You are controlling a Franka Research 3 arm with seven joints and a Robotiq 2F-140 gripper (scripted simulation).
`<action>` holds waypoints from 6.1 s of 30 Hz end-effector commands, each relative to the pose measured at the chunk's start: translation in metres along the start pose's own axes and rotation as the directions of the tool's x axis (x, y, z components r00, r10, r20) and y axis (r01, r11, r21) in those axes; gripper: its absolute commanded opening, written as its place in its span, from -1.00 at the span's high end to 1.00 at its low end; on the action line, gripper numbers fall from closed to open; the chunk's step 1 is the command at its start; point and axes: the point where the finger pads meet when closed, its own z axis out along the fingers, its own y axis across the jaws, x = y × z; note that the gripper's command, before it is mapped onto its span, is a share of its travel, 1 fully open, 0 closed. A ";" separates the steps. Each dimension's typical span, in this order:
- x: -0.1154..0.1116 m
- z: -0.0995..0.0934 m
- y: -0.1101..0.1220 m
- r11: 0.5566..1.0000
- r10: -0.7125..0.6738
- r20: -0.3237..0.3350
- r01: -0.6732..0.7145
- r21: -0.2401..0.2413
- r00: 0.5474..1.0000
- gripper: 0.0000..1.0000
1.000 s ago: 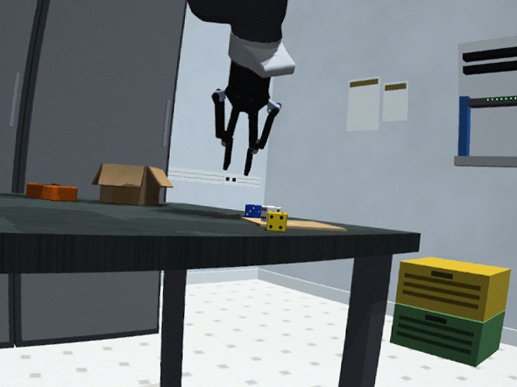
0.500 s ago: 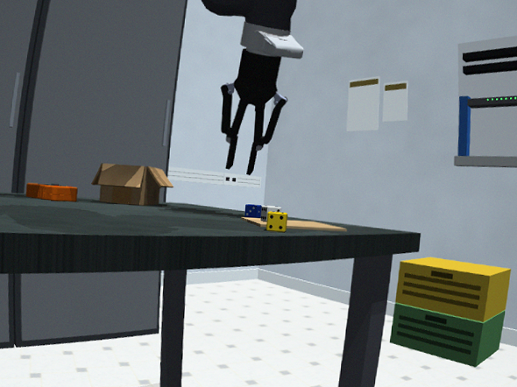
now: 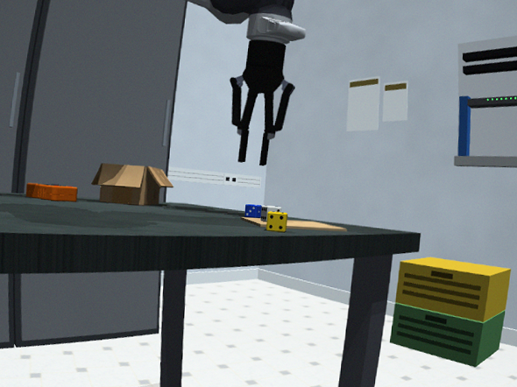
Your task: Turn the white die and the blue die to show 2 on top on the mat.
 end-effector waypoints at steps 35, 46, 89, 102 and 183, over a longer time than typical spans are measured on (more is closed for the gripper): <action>0.014 0.018 -0.013 0.975 0.206 -0.133 -0.192 0.115 0.969 0.36; 0.014 0.018 -0.013 0.975 0.206 -0.133 -0.192 0.115 0.969 0.36; 0.016 0.034 -0.014 0.975 0.205 -0.132 -0.191 0.113 0.970 0.36; 0.019 0.054 -0.015 0.975 0.205 -0.132 -0.191 0.113 0.970 0.36; 0.020 0.070 -0.018 0.975 0.205 -0.132 -0.191 0.113 0.970 0.36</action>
